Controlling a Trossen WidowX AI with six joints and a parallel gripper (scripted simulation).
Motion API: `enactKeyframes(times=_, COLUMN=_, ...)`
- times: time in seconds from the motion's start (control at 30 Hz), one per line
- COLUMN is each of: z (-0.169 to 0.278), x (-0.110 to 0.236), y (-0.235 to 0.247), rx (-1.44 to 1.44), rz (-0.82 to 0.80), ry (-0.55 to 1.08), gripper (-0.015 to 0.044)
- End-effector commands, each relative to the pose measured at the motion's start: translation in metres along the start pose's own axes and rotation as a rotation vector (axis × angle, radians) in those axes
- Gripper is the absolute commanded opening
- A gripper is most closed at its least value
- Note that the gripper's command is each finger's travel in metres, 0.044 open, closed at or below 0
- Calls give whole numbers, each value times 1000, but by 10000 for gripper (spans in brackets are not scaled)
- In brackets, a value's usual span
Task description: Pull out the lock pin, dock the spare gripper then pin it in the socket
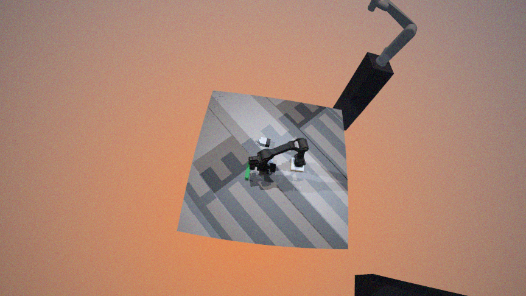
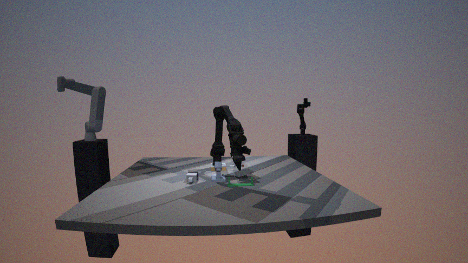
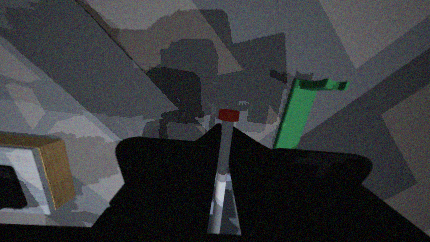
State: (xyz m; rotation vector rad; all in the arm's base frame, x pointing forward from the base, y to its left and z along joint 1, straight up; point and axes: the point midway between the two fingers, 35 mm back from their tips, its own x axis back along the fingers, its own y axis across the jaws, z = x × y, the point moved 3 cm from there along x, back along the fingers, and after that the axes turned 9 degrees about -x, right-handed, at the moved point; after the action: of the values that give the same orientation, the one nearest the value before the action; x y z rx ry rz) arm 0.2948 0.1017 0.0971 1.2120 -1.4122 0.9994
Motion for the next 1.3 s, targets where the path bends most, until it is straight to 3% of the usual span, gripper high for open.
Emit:
enactKeyframes(times=0.0, z=-4, x=0, y=0, rx=-3, rz=1, ry=-1, gripper=0)
enactKeyframes(times=1.27, z=-33, x=-2, y=4, rx=-3, rz=-13, ry=8, gripper=0)
